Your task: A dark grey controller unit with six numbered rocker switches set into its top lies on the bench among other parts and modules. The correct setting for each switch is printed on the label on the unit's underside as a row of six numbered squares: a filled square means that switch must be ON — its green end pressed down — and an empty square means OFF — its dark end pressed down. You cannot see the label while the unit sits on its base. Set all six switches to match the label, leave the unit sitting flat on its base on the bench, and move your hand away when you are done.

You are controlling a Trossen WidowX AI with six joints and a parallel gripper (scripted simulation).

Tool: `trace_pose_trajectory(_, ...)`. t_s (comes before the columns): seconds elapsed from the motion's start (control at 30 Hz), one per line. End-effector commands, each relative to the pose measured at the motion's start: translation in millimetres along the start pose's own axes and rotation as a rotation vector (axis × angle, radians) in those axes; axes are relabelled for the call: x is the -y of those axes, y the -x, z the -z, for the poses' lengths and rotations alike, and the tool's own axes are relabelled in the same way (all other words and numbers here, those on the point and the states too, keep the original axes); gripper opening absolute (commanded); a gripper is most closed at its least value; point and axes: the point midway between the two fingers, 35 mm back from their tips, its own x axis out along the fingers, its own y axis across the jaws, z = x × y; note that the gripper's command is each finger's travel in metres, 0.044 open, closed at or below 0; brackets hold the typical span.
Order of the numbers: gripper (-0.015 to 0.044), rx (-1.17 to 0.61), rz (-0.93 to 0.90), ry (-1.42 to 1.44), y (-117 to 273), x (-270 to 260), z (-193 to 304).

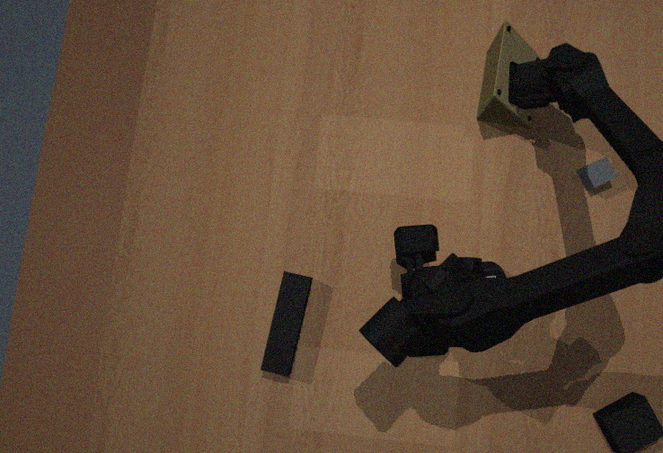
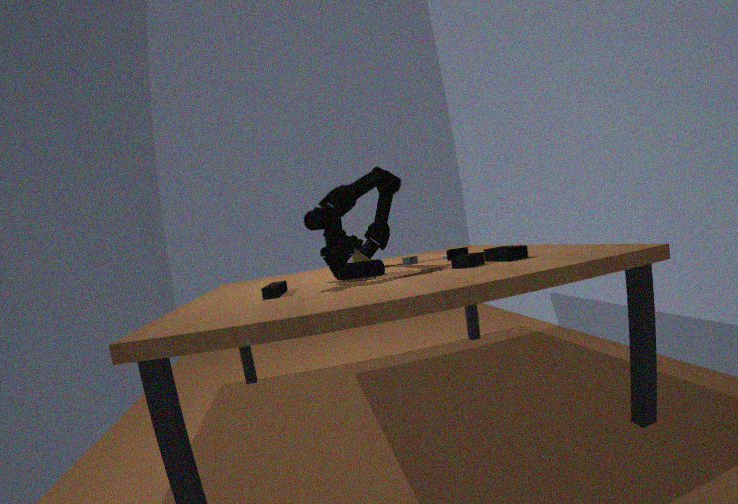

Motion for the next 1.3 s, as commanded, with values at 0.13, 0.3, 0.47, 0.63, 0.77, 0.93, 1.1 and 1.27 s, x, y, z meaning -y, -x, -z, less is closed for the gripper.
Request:
trace_pose_trajectory(0.13, 0.0336, 0.007, 0.000, -0.004, -4.3, -0.2, -1.6)
trace_pose_trajectory(0.3, 0.0336, 0.002, 0.000, -0.001, -2.1, -0.1, -0.4)
trace_pose_trajectory(0.47, 0.0415, 0.003, -0.002, -0.002, -3.0, -0.4, -0.7)
trace_pose_trajectory(0.63, 0.0440, 0.003, -0.002, -0.002, -3.0, -0.4, -0.7)
trace_pose_trajectory(0.77, 0.0440, 0.003, -0.002, -0.002, -3.0, -0.4, -0.7)
trace_pose_trajectory(0.93, 0.0440, 0.003, -0.002, -0.003, 26.4, 0.9, -42.2)
trace_pose_trajectory(1.1, 0.0440, 0.003, -0.002, -0.004, 37.4, -0.3, -59.8)
trace_pose_trajectory(1.27, 0.0440, 0.003, -0.002, -0.004, 37.4, -0.3, -59.8)
